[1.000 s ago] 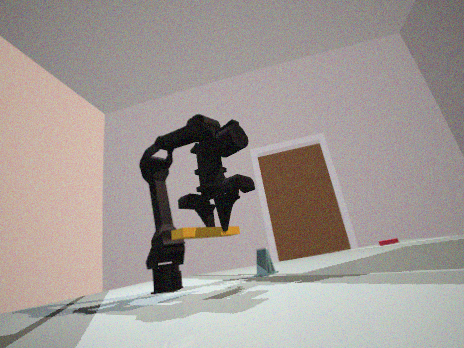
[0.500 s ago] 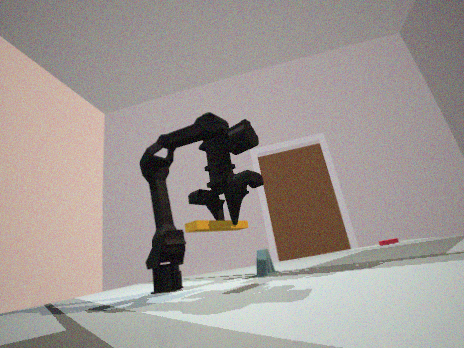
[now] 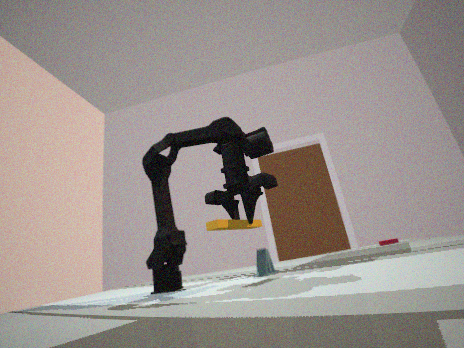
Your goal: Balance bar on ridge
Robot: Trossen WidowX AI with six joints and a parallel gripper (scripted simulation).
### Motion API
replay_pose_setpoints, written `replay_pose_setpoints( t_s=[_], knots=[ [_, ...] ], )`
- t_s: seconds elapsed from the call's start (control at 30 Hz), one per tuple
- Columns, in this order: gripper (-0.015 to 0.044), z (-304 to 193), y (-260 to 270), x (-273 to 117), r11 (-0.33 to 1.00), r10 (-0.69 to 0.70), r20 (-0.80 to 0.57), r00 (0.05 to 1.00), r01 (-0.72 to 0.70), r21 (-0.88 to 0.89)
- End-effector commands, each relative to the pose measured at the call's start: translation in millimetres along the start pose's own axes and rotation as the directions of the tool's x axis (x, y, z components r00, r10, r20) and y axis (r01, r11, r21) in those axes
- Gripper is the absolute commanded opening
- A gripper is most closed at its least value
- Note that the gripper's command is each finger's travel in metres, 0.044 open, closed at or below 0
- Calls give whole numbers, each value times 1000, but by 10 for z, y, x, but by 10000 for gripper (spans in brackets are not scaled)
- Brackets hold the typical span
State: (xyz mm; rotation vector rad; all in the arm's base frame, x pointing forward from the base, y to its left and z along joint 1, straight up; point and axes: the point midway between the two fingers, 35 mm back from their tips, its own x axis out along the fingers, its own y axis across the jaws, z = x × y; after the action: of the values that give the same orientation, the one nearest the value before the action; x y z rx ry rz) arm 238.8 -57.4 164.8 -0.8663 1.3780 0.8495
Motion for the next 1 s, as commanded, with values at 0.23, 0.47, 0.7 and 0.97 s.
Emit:
replay_pose_setpoints(
  t_s=[0.23,0.47,0.7,0.97],
  knots=[
    [0,375,0,-17,1000,-5,1,1000,5,0],
    [0,627,41,-19,1000,-5,3,1000,5,-2],
    [0,880,110,-19,1000,-4,5,1000,4,-3],
    [0,1165,221,-18,1000,-3,8,1000,3,-5]
  ],
)
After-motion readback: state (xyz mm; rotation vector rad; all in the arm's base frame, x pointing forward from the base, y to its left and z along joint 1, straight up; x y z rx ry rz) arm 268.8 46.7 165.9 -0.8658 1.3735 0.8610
